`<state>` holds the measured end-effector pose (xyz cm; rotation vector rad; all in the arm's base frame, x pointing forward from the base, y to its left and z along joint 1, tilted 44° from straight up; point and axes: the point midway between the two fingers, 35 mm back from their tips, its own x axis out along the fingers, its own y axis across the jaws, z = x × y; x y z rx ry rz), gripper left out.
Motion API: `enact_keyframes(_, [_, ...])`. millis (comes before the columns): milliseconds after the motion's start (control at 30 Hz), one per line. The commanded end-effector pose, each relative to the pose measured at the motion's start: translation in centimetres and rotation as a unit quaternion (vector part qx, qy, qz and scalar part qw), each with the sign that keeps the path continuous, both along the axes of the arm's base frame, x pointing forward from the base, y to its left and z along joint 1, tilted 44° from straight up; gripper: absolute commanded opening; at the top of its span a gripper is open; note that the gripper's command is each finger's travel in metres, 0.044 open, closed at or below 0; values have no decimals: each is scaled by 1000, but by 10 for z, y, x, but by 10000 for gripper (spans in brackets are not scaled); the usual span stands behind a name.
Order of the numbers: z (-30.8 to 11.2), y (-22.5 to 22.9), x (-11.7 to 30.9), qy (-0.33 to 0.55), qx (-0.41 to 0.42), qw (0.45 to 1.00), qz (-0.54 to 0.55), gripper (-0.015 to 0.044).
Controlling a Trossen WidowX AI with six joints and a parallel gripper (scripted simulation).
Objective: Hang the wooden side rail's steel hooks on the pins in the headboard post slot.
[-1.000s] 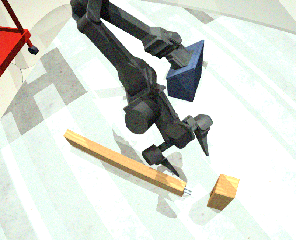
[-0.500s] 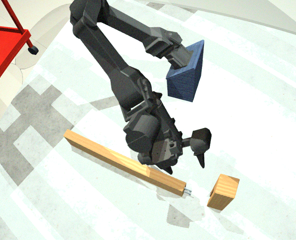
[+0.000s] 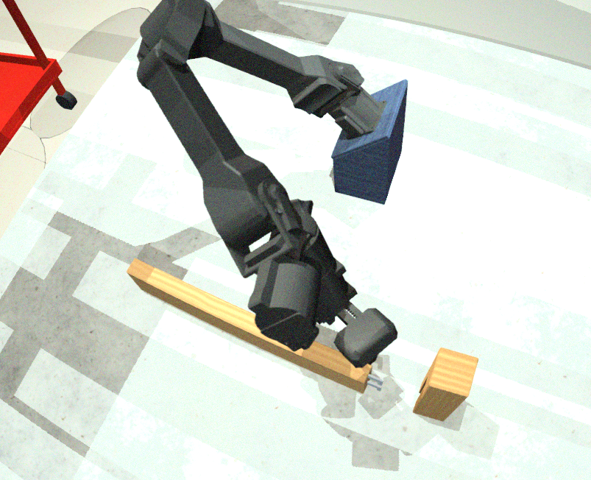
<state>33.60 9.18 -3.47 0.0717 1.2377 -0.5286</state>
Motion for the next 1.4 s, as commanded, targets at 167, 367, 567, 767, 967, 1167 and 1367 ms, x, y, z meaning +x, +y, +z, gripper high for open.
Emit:
enact_keyframes(167, [43,-21,17,-197,-74,873,-439,440])
enact_keyframes(367, [50,-22,19,-242,-76,831,-495,440])
enact_keyframes(567, [50,-22,19,-242,-76,831,-495,440])
enact_keyframes(767, [50,-22,19,-242,-76,831,-495,440])
enact_keyframes(967, [27,-45,22,-242,-77,831,-495,440])
enact_keyframes(1167, [22,-50,23,-243,-77,831,-495,440])
enact_keyframes(1367, [14,-58,24,-243,-77,831,-495,440])
